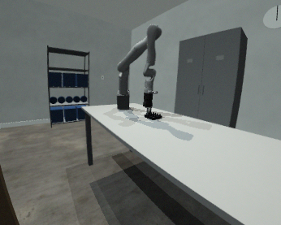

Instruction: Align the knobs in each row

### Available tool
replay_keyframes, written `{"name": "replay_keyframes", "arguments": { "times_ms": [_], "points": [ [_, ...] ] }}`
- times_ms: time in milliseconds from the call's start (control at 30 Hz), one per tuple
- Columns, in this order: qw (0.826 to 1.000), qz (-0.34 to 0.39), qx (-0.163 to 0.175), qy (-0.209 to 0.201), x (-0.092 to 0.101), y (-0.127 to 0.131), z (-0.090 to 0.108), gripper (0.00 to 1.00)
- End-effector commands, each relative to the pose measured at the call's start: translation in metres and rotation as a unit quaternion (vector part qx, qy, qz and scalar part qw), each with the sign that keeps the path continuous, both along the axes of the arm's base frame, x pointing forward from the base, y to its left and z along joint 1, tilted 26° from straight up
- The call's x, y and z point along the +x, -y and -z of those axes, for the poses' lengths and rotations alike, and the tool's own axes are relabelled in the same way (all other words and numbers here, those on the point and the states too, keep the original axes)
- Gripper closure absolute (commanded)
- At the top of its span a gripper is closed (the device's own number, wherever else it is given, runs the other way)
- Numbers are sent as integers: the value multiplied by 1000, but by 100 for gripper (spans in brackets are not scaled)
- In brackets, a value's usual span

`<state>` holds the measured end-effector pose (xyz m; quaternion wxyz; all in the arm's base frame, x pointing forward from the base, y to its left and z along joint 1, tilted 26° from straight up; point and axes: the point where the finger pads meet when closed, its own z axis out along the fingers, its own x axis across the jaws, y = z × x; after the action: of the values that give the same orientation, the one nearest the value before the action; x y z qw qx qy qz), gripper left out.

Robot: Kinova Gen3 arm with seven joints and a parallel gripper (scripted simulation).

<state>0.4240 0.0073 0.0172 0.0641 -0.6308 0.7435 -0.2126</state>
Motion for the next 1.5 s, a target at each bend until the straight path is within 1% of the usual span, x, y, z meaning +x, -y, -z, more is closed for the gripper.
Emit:
{"name": "replay_keyframes", "arguments": {
  "times_ms": [0,400,433,1467],
  "points": [
    [1000,0,0,0,0,0,0,54],
    [1000,0,0,0,0,0,0,54],
    [1000,0,0,0,0,0,0,70],
    [1000,0,0,0,0,0,0,70]
  ]
}}
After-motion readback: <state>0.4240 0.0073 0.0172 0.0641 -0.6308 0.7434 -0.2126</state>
